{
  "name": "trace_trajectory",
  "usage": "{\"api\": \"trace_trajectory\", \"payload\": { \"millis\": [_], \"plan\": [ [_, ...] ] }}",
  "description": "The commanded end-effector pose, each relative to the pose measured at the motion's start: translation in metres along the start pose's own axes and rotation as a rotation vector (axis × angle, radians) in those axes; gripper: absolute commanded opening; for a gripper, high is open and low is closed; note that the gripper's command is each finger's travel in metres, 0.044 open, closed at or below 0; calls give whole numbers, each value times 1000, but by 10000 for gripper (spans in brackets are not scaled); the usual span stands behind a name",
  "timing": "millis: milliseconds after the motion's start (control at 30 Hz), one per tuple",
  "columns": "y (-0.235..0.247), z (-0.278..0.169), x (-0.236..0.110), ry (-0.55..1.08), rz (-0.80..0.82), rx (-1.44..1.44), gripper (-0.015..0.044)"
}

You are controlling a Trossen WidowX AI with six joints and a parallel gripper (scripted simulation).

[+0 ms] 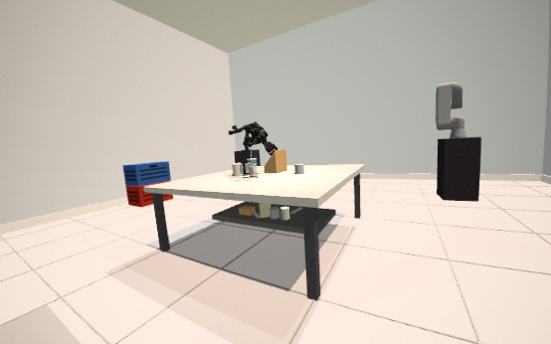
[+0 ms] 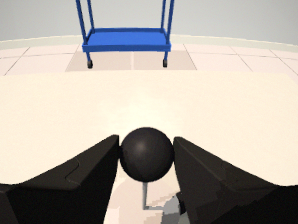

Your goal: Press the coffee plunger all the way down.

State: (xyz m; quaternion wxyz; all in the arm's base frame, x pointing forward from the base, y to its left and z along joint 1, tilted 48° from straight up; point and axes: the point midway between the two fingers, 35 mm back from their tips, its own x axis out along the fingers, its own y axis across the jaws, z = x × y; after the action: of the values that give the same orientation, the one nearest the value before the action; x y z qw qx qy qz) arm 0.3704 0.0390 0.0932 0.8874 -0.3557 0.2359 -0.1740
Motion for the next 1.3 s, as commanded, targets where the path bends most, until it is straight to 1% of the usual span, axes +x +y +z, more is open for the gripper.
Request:
{"api": "trace_trajectory", "payload": {
  "millis": [0,900,1267],
  "plan": [
    [2,-24,9,44,1,-29,123],
    [-1,-58,36,38,-4,-33,123],
    [0,-57,44,37,-6,-33,123]
  ]
}}
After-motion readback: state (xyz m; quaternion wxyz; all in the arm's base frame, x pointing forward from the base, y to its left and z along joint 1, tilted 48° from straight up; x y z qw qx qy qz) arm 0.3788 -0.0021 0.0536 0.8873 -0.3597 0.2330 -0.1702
